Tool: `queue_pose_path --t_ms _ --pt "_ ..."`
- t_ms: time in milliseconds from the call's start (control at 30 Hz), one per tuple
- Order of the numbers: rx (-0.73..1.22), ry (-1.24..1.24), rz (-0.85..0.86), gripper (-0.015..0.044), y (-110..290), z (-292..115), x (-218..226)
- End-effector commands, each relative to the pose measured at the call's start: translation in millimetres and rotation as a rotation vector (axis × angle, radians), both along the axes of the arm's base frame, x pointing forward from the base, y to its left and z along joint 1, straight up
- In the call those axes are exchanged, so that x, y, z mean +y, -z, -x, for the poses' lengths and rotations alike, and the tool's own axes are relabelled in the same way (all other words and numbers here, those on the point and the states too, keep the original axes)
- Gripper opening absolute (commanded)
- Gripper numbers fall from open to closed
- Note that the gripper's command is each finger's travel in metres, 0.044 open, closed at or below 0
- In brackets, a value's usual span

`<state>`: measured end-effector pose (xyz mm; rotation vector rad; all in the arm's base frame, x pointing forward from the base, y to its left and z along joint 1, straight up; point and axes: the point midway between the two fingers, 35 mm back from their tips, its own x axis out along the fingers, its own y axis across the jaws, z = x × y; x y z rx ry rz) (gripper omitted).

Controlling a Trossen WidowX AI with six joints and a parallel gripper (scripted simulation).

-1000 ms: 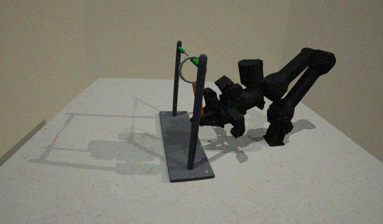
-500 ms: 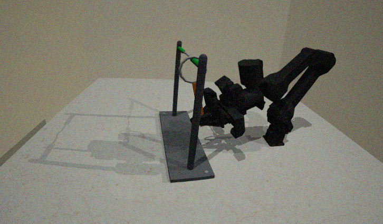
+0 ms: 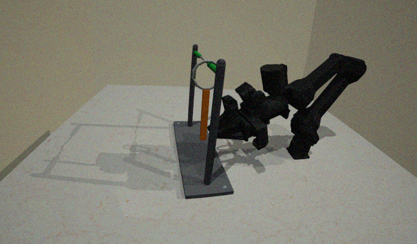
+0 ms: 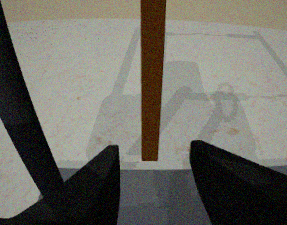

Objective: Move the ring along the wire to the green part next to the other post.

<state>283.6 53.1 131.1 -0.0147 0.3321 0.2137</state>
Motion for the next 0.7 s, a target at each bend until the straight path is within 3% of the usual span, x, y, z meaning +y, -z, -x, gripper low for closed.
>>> queue_pose_path --t_ms 0,667 --pt "-0.007 -0.001 -0.001 0.016 -4 5 -1" --pt "-0.005 0.003 -0.002 0.016 -15 35 -8"
